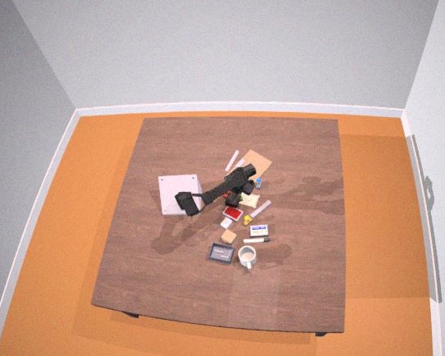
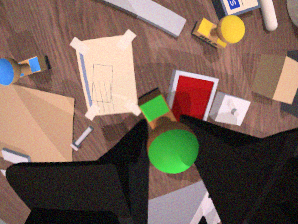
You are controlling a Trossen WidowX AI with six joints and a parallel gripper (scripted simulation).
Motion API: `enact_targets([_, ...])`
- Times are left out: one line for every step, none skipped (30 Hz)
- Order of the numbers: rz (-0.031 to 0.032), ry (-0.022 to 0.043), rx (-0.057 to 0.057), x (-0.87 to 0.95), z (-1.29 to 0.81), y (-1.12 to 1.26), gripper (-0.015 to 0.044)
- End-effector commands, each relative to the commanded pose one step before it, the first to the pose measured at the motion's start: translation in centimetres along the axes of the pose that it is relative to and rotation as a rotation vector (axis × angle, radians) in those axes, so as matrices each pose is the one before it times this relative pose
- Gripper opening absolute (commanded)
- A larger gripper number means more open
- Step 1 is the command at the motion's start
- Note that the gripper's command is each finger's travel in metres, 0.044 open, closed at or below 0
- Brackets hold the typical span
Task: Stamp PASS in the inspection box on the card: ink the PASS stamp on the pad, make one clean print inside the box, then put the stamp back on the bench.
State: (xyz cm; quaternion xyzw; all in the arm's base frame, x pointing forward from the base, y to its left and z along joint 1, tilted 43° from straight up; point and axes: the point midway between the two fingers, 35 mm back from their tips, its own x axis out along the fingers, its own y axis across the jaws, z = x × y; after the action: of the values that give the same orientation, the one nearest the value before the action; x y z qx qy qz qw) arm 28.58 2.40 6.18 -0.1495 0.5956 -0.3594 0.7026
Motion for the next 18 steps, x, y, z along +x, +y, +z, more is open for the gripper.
enact_targets([0.00729,-0.00152,0.1510,-0.126,0.549,1.403,0.0000])
enact_targets([0.00004,-0.00006,0.0315,0.006,0.045,0.292,0.0000])
enact_targets([0.00003,-0.00007,0.0315,0.008,0.033,0.295,0.0000])
enact_targets([0.00003,-0.00007,0.0315,0.010,0.021,0.296,0.0000])
enact_targets([0.00003,-0.00007,0.0316,0.012,0.009,0.297,0.0000])
enact_targets([0.00002,-0.00007,0.0315,0.014,-0.004,0.298,0.0000])
enact_targets([0.00002,-0.00007,0.0316,0.016,-0.016,0.298,0.0000])
enact_targets([0.00002,-0.00008,0.0316,0.017,-0.028,0.298,0.0000])
enact_targets([0.00002,-0.00008,0.0316,0.019,-0.041,0.297,0.0000])
enact_targets([0.00002,-0.00008,0.0316,0.021,-0.053,0.295,0.0000])
enact_targets([0.00001,-0.00008,0.0316,0.023,-0.065,0.293,0.0000])
enact_targets([0.00001,-0.00009,0.0316,0.025,-0.078,0.291,0.0000])
enact_targets([0.00001,-0.00009,0.0316,0.027,-0.090,0.288,0.0000])
enact_targets([0.00001,-0.00010,0.0316,0.029,-0.102,0.284,0.0000])
enact_targets([0.00001,-0.00010,0.0316,0.031,-0.114,0.280,0.0000])
enact_targets([0.00001,-0.00010,0.0316,0.032,-0.125,0.276,0.0000])
enact_targets([0.00001,-0.00009,0.0261,0.028,-0.113,0.223,0.0000])
enact_targets([0.00000,-0.00005,0.0156,0.018,-0.072,0.132,0.0000])
